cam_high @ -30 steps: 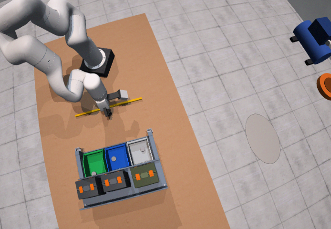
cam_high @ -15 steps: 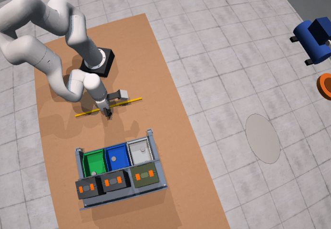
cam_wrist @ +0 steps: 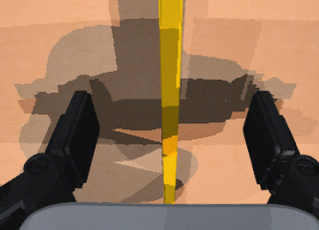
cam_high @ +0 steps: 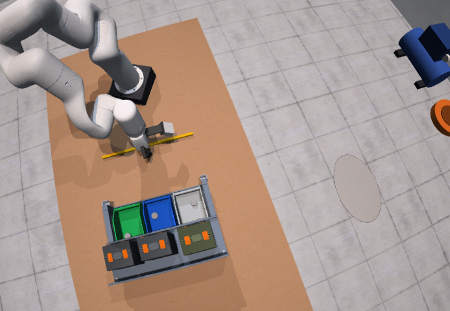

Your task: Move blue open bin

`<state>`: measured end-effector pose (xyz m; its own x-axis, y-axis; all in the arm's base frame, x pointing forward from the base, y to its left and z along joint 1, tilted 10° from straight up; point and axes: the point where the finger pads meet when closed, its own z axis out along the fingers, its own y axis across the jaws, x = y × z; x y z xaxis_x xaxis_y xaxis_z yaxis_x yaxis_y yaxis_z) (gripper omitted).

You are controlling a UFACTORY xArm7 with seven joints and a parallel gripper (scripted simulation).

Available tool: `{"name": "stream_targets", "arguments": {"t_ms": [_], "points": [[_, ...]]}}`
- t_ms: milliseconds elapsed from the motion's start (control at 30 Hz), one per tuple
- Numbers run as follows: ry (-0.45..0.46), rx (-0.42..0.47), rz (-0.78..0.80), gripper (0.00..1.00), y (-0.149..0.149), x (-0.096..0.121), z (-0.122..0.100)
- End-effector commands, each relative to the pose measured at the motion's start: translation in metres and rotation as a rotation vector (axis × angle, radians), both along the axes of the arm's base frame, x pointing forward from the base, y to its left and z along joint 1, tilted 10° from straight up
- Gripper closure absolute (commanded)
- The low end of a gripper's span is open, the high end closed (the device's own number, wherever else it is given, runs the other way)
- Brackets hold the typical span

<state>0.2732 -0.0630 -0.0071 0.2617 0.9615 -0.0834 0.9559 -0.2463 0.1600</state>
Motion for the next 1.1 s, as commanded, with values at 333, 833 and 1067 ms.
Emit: {"name": "stream_targets", "arguments": {"t_ms": [333, 833, 1067], "points": [[-0.001, 0.0, 0.001, 0.0, 0.006, -0.006, 0.049], [-0.001, 0.0, 0.001, 0.0, 0.01, -0.004, 0.071], [-0.001, 0.0, 0.001, 0.0, 0.01, -0.004, 0.071]]}}
